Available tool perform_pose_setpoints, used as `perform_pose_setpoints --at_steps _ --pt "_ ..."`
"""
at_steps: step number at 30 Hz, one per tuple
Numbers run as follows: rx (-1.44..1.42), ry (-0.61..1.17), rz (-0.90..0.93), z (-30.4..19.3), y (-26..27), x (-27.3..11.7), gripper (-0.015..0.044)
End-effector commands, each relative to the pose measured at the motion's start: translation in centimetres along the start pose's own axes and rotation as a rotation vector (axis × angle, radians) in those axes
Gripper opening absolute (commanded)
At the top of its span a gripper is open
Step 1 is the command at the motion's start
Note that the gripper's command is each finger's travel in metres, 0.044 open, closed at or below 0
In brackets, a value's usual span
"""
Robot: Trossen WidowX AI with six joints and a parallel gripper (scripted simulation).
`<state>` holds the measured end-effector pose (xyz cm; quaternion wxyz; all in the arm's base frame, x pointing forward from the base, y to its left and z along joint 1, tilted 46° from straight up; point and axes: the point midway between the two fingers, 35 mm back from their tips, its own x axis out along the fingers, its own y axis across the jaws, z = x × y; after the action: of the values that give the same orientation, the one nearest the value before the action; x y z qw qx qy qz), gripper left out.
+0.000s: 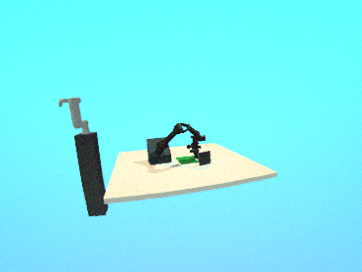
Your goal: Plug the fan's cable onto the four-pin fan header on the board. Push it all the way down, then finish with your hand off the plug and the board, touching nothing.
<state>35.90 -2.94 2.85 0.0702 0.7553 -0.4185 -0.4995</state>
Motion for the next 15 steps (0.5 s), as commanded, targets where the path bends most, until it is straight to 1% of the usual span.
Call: perform_pose_setpoints --at_steps 1,13,15 --pt "-0.006 0.001 0.004 0.02 0.07 0.35 0.0000" --pt "-0.006 0.001 0.004 0.02 0.08 1.03 0.0000" --pt "-0.002 0.002 0.001 0.03 -0.01 0.68 0.0053"
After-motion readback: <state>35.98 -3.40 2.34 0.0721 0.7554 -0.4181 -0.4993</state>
